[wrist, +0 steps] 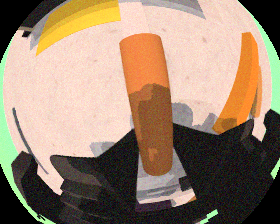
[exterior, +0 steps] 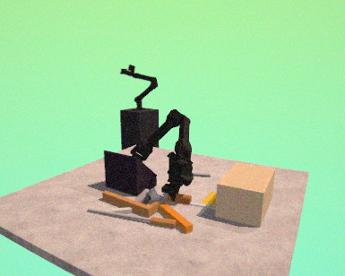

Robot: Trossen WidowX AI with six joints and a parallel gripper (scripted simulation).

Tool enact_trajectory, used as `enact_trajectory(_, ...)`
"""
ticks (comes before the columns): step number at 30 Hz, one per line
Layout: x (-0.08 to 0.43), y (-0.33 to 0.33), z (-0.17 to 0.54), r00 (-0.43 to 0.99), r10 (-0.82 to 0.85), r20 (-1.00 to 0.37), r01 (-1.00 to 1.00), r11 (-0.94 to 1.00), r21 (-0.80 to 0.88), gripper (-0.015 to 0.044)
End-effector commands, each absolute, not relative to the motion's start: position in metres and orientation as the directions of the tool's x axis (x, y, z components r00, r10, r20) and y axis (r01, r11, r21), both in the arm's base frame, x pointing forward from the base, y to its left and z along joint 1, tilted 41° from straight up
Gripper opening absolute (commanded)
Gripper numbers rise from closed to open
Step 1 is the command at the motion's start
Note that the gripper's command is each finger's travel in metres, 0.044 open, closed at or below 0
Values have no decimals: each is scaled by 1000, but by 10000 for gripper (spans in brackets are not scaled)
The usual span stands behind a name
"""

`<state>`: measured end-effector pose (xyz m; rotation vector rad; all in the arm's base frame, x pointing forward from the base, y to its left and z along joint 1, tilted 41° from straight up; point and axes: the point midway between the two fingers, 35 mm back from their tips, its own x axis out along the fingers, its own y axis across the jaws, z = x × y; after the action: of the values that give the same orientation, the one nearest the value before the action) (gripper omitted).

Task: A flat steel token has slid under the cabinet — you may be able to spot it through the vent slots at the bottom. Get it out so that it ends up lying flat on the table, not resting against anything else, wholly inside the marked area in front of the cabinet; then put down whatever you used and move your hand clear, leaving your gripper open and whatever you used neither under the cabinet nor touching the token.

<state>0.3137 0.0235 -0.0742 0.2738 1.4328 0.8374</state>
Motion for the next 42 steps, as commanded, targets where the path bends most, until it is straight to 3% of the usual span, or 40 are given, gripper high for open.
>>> enact_trajectory(1, 320, 25, -74, -80, 649, -757, -339, 696, 632, 0)
enact_trajectory(42, 364, 39, -66, -78, 650, -756, -341, 696, 632, 0)
